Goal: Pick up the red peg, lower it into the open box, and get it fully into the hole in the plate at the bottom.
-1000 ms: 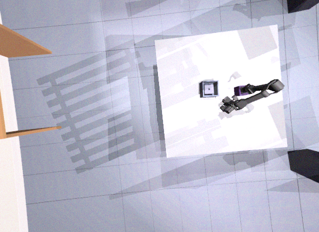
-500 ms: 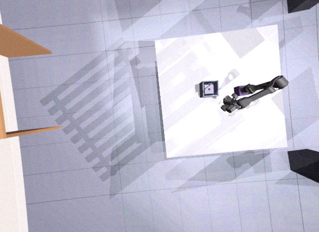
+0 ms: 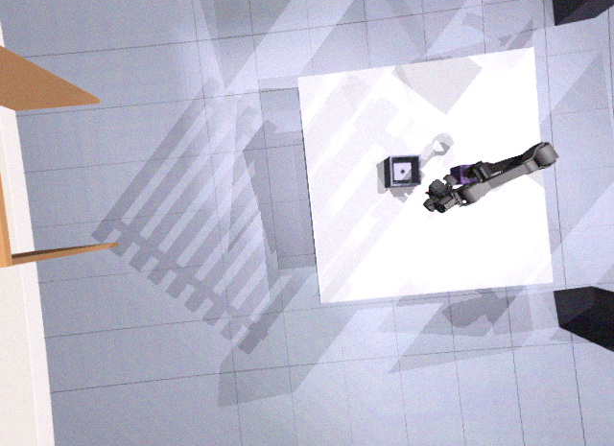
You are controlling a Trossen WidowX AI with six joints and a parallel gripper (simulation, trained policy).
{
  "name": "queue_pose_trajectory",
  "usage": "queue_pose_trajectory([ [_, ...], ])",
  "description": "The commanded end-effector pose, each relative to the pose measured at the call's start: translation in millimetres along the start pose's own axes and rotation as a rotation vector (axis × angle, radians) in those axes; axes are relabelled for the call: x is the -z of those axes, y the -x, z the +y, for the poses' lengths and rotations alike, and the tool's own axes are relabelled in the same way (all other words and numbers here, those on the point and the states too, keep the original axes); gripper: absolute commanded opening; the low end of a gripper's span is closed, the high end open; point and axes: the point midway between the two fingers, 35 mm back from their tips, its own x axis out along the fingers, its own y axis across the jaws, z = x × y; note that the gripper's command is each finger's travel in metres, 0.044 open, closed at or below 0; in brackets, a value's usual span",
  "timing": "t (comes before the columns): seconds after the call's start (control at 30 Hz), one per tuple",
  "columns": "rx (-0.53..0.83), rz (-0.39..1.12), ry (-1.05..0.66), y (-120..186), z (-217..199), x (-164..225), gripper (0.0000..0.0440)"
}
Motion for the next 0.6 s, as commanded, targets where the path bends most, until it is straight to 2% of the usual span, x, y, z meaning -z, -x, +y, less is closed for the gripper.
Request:
queue_pose_trajectory([
  [0.0, -0.006, -0.027, -0.005, 9, 2, -20, 0.0],
  [0.57, 0.002, -0.035, -0.113, -1, -12, -87, 0.0],
])
